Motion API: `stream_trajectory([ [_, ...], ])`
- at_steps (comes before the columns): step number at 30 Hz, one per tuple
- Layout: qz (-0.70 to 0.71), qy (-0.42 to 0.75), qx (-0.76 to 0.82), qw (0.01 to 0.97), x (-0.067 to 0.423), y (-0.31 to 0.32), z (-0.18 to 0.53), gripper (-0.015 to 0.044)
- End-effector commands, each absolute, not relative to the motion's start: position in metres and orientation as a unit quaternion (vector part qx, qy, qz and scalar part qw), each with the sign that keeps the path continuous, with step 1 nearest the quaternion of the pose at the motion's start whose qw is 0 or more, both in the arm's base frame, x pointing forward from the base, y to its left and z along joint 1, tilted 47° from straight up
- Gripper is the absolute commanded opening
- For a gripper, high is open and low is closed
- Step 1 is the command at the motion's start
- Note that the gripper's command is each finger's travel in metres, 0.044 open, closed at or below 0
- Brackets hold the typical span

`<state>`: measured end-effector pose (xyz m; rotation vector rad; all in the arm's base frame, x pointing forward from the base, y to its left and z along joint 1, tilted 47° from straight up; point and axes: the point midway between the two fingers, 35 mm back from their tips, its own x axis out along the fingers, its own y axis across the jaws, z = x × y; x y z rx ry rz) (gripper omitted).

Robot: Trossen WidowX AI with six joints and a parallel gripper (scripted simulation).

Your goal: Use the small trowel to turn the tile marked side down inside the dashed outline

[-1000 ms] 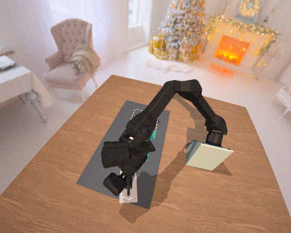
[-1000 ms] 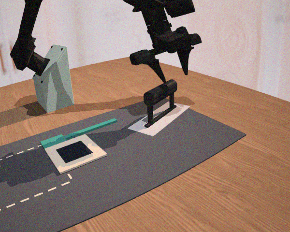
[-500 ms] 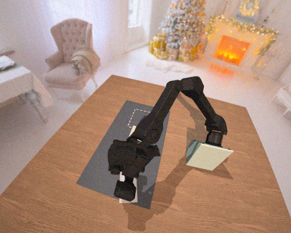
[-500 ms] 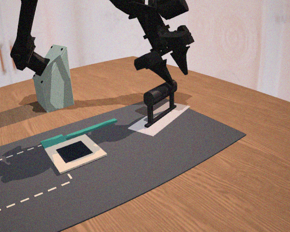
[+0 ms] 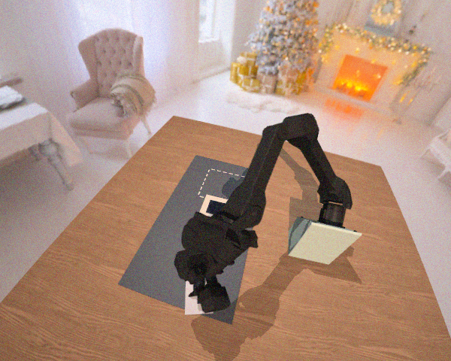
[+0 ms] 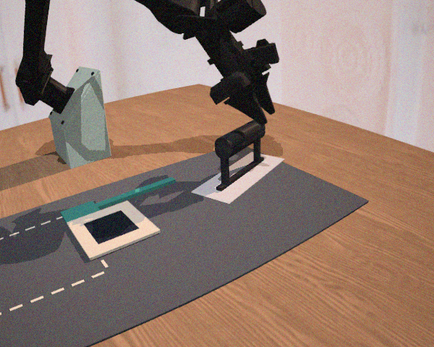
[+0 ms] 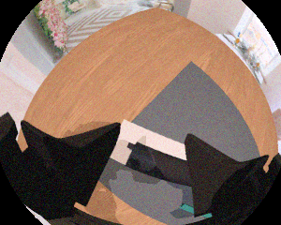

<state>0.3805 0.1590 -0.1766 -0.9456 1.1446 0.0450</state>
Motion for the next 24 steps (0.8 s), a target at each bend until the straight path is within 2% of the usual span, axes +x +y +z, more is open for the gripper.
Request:
stream_trajectory([
  [1,0.058,0.504,-0.479,0.716,0.378,0.157,-0.175,0.03],
  [24,0.211,0.369,-0.713,0.558,0.371,0.145,-0.153,0.03],
])
